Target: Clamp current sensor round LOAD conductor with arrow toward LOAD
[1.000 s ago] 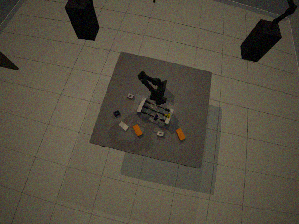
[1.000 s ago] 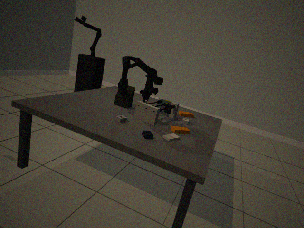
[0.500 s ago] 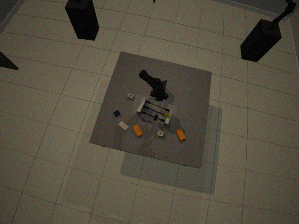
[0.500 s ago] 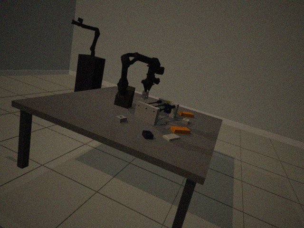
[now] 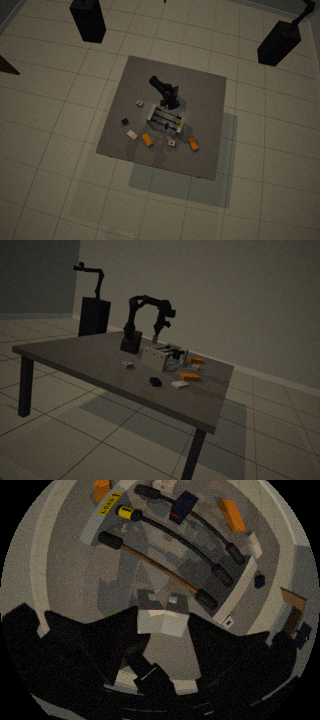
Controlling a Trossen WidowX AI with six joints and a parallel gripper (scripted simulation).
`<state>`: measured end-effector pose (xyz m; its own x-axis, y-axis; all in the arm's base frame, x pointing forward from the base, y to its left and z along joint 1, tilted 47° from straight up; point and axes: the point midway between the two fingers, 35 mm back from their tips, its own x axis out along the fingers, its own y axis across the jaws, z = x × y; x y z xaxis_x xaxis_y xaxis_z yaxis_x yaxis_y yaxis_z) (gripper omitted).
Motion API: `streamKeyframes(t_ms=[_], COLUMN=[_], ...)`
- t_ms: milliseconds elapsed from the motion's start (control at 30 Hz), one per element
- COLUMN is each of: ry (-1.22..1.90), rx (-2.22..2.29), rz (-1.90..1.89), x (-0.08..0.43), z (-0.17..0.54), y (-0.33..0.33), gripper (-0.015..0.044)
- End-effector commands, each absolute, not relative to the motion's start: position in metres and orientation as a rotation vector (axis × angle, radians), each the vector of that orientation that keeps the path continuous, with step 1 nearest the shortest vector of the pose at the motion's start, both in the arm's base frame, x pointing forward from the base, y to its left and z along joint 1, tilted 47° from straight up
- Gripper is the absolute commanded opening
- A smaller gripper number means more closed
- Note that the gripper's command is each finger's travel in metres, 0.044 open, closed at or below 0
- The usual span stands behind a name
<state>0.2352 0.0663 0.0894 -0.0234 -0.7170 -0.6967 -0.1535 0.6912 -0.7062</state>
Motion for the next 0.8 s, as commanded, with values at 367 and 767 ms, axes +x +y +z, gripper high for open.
streamKeyframes(t_ms=[367, 767], ry=[1.682, 1.75], rx=[-1.059, -1.312], rz=[-0.182, 0.109], x=[0.275, 0.305], z=[0.096, 0.1], y=[0.061, 0.052], gripper=[0.0, 0.0])
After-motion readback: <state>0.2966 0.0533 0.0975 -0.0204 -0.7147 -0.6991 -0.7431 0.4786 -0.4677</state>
